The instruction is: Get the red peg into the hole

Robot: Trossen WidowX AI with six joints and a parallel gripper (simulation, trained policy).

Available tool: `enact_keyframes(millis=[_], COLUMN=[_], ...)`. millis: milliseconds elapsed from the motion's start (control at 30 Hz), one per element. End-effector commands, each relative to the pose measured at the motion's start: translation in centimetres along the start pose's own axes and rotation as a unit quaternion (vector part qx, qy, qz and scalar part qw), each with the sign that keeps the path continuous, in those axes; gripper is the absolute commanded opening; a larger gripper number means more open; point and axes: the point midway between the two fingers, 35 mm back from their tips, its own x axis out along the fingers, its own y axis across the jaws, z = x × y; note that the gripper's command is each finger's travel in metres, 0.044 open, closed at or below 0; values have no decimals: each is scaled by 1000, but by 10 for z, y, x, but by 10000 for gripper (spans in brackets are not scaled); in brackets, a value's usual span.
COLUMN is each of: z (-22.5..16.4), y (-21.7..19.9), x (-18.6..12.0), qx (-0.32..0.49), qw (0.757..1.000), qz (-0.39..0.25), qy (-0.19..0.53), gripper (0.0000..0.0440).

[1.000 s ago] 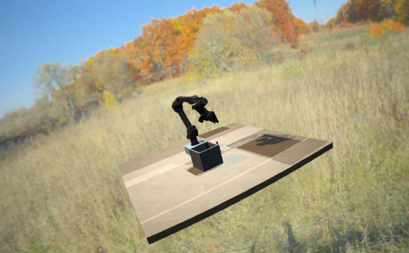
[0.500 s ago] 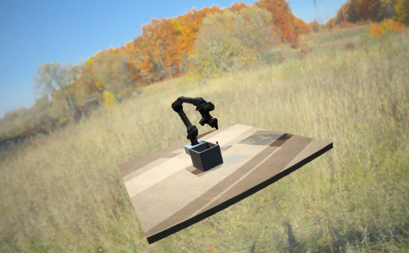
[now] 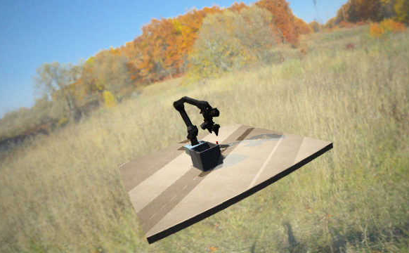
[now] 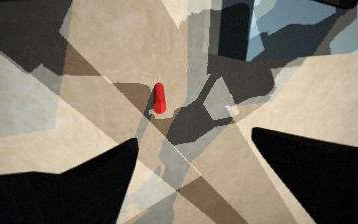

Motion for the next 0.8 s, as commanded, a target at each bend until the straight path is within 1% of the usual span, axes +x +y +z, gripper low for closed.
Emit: enact_keyframes(millis=[0,200,500,667,767], z=[7,15,22,26,27], y=[-1,2,8,10,12], x=[14,35,63,77,86], qx=[-13,-29,-44,-44,-43], qw=[1000,998,996,995,995], qz=[-10,-17,-13,-10,-7], qy=[-24,-51,-75,-84,-87], gripper=[440,440,424,406,381])
